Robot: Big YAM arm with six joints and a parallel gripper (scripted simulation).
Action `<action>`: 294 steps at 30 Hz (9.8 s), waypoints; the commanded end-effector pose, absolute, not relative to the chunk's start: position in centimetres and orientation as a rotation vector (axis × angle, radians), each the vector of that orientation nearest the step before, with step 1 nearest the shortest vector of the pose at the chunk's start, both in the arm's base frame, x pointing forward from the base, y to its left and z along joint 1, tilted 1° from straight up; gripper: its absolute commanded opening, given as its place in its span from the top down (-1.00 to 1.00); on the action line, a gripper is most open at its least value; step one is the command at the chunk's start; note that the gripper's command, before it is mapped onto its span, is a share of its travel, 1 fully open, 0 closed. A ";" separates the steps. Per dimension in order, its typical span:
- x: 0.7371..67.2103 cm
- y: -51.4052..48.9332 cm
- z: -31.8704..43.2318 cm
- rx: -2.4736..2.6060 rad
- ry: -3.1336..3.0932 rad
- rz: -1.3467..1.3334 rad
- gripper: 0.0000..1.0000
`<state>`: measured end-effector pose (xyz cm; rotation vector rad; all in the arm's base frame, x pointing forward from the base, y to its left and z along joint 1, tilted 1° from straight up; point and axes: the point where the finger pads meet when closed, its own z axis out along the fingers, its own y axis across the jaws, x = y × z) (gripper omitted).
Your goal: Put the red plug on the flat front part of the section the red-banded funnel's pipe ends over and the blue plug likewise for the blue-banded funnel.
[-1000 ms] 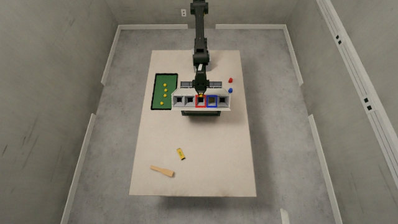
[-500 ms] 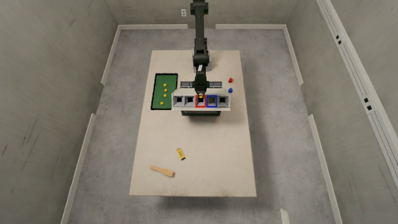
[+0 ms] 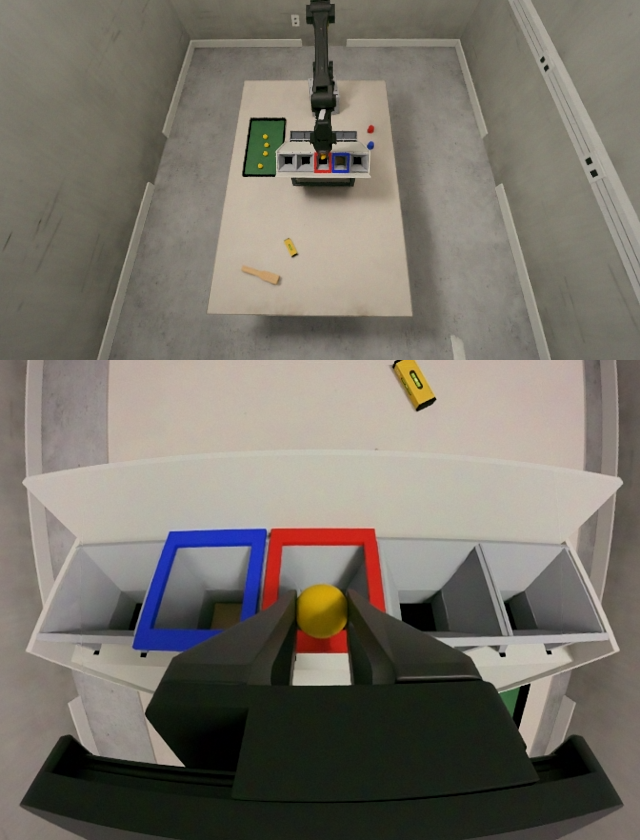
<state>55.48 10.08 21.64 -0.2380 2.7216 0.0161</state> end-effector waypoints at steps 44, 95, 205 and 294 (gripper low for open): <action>56.8 10.0 23.7 -0.234 2.679 0.020 1.00; 56.0 10.2 23.6 -0.235 2.704 0.018 -0.17; 56.2 10.1 26.1 -0.234 2.687 0.021 -0.17; 39.8 7.4 25.8 -0.233 2.677 0.021 -0.17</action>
